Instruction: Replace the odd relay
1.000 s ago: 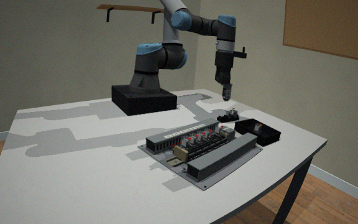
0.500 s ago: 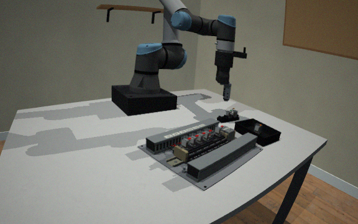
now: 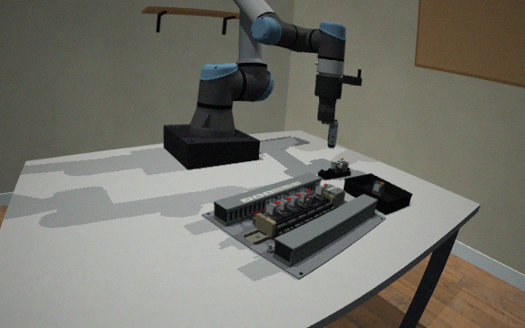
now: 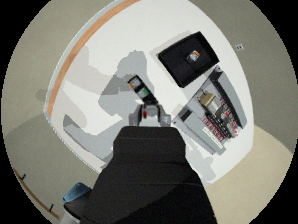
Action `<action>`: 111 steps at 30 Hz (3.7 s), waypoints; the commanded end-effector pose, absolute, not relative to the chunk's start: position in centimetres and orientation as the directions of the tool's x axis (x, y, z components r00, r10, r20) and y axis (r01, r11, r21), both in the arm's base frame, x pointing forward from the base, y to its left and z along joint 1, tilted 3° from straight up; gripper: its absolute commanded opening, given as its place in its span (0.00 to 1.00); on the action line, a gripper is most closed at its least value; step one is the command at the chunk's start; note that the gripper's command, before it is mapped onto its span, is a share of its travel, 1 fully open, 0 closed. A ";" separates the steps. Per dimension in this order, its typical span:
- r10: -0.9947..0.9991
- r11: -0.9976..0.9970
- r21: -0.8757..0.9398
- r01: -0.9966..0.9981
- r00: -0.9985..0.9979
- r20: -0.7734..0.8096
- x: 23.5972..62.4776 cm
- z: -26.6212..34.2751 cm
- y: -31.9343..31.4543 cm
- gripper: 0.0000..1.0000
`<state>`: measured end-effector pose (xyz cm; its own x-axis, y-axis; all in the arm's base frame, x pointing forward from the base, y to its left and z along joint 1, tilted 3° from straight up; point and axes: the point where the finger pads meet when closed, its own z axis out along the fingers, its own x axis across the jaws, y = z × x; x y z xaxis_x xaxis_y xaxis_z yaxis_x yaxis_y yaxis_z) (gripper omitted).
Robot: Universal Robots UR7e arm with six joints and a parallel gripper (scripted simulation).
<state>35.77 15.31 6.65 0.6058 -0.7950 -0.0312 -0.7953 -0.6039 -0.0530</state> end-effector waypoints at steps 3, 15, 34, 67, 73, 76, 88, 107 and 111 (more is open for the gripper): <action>-0.822 -0.567 -0.052 -0.822 0.569 -0.032 35.8 6.7 15.3 0.00; -0.870 -0.491 -0.049 -0.870 0.493 -0.037 35.8 6.7 15.3 0.00; -0.979 -0.197 -0.035 -0.980 0.199 -0.051 35.8 6.7 15.3 0.00; -0.994 0.097 -0.019 -0.995 -0.095 -0.059 35.8 6.7 15.3 0.00; -0.991 0.119 -0.018 -0.993 -0.118 -0.058 35.8 6.7 15.3 0.00; -0.991 0.119 -0.018 -0.993 -0.118 -0.058 35.8 6.7 15.3 0.00; -0.939 0.341 -0.004 -0.940 -0.340 -0.061 35.8 6.7 15.3 0.00; -0.840 0.540 0.010 -0.842 -0.539 -0.061 35.8 6.7 15.3 0.00; -0.840 0.540 0.010 -0.842 -0.539 -0.061 35.8 6.7 15.3 0.00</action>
